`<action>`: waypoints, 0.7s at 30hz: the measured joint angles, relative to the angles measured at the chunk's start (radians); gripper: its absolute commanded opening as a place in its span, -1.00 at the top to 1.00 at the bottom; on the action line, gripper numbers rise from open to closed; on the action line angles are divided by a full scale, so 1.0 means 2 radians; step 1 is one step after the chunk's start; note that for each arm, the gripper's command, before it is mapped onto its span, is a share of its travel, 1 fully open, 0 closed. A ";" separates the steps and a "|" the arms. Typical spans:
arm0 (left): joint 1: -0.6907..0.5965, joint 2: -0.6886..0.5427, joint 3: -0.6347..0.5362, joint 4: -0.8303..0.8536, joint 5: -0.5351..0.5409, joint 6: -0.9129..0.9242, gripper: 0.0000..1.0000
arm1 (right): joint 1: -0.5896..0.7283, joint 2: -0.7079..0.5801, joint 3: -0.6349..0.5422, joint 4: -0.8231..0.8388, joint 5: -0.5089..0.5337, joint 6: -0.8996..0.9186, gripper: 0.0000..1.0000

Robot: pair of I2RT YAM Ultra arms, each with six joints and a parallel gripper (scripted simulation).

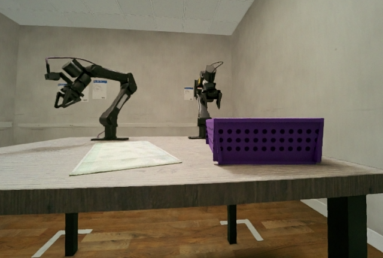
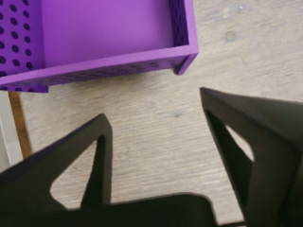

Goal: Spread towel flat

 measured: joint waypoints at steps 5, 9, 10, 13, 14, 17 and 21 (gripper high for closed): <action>0.000 0.000 0.000 -0.002 0.003 0.003 -0.28 | 0.000 0.000 0.000 0.000 0.000 0.001 -0.28; 0.000 0.000 0.000 -0.002 0.004 0.003 -0.28 | 0.000 0.000 0.000 0.000 0.000 0.001 -0.28; 0.000 0.000 0.000 -0.002 0.004 0.003 -0.28 | 0.000 0.000 0.000 0.000 0.000 0.001 -0.28; 0.000 0.000 0.000 -0.002 0.004 0.003 -0.28 | 0.000 0.000 0.000 0.000 0.000 0.001 -0.28; 0.000 0.000 0.000 -0.002 0.004 0.003 -0.28 | 0.000 0.000 0.000 0.000 0.000 0.001 -0.28; 0.000 0.000 0.000 -0.002 0.004 0.003 -0.28 | 0.000 0.000 0.000 0.000 0.000 0.001 -0.28; 0.000 0.000 0.000 -0.002 0.004 0.003 -0.28 | 0.000 0.000 0.000 0.000 0.000 0.001 -0.28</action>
